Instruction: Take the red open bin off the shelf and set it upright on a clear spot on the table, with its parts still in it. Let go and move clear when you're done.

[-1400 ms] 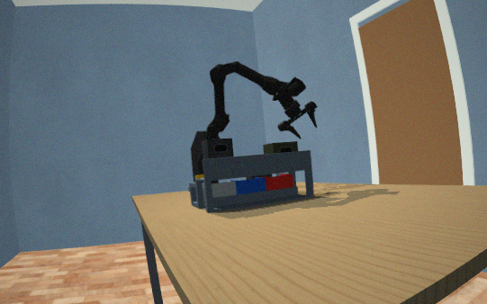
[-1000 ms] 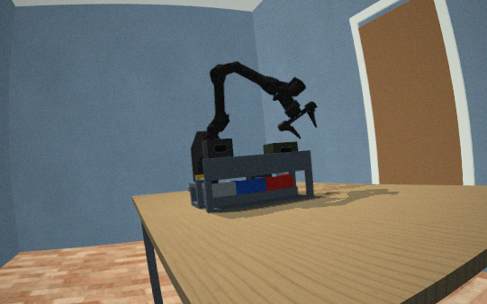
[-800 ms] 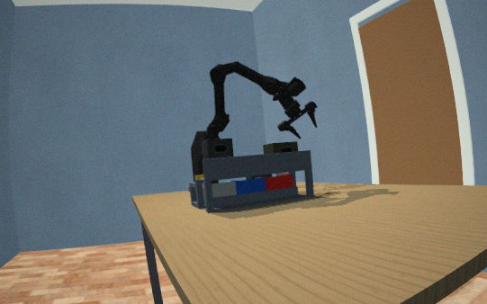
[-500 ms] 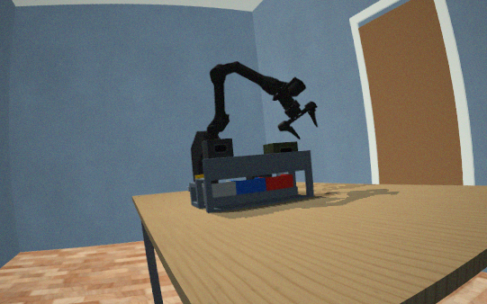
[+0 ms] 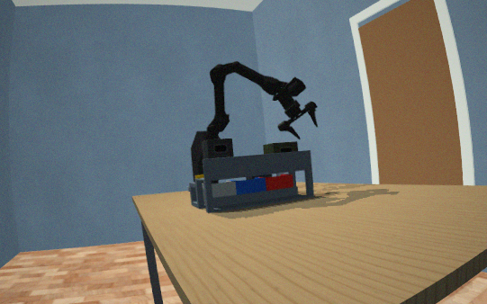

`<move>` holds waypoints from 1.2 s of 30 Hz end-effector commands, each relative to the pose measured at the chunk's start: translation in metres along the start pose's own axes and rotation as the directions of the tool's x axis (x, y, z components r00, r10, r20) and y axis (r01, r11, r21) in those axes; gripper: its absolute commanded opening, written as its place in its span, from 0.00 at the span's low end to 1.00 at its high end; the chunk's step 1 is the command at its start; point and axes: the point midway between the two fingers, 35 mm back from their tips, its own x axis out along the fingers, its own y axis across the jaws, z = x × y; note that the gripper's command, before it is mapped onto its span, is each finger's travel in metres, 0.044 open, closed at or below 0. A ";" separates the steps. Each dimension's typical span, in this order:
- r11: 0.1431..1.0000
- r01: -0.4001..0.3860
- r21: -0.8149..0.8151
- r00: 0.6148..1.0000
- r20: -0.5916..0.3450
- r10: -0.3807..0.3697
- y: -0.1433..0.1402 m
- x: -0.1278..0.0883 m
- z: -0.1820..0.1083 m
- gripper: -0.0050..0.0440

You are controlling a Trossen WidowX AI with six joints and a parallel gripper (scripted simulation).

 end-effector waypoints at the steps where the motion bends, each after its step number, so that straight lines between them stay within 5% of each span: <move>1: 1.000 -0.026 0.012 1.000 0.005 0.026 0.008 -0.007 0.005 1.00; 9: 1.000 -0.026 0.012 1.000 0.005 0.026 0.008 -0.007 0.005 1.00; 14: 0.997 -0.052 -0.052 0.997 0.059 0.055 0.004 -0.009 0.049 1.00; 36: 0.990 -0.046 -0.133 0.992 0.111 0.061 -0.008 -0.005 0.063 1.00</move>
